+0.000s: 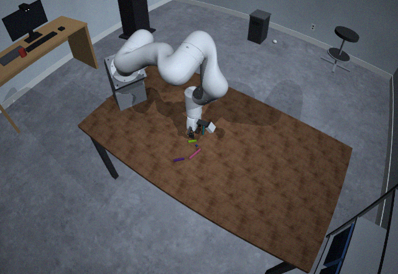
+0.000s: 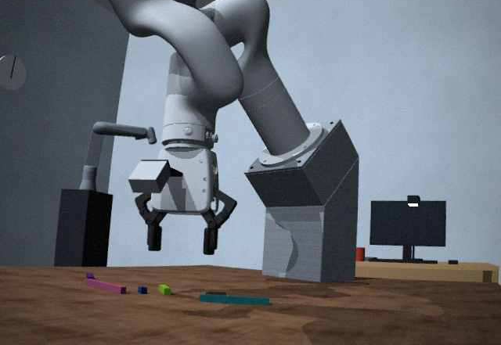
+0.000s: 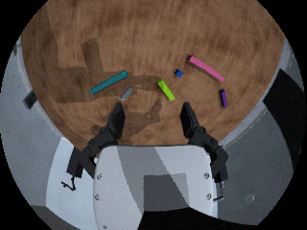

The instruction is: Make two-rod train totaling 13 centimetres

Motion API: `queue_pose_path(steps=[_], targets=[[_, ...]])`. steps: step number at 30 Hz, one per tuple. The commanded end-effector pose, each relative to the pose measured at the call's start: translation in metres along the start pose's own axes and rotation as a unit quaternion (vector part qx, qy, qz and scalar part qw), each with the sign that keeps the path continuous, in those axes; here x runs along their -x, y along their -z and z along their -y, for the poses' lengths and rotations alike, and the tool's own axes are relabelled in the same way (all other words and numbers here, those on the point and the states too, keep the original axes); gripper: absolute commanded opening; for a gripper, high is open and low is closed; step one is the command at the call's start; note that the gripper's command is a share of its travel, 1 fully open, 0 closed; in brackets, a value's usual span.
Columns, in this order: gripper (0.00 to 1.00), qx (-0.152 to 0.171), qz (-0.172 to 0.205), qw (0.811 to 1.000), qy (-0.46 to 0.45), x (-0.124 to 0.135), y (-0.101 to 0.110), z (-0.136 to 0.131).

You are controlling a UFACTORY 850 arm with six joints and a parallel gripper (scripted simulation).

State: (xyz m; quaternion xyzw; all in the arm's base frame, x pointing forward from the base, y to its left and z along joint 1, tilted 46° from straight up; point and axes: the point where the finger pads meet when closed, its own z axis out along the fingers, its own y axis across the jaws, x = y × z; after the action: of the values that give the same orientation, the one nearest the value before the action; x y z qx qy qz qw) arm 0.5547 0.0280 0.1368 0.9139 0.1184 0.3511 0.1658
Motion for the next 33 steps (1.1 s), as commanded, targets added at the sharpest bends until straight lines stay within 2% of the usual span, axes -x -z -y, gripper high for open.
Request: queue_pose_path(steps=[1, 5, 7, 9, 16, 33], targets=[[1.0, 0.007, 0.006, 0.997, 0.083, 0.002, 0.0, 0.017], [1.0, 0.007, 0.007, 0.989, 0.148, 0.004, 0.001, 0.03], [1.0, 0.007, 0.007, 0.989, 0.148, 0.004, 0.001, 0.03], [1.0, 0.008, 0.007, 0.979, 0.205, 0.006, 0.001, 0.041], [1.0, 0.009, 0.008, 0.956, 0.294, 0.011, 0.003, 0.058], [1.0, 0.009, 0.009, 0.954, 0.3, 0.011, 0.003, 0.06]])
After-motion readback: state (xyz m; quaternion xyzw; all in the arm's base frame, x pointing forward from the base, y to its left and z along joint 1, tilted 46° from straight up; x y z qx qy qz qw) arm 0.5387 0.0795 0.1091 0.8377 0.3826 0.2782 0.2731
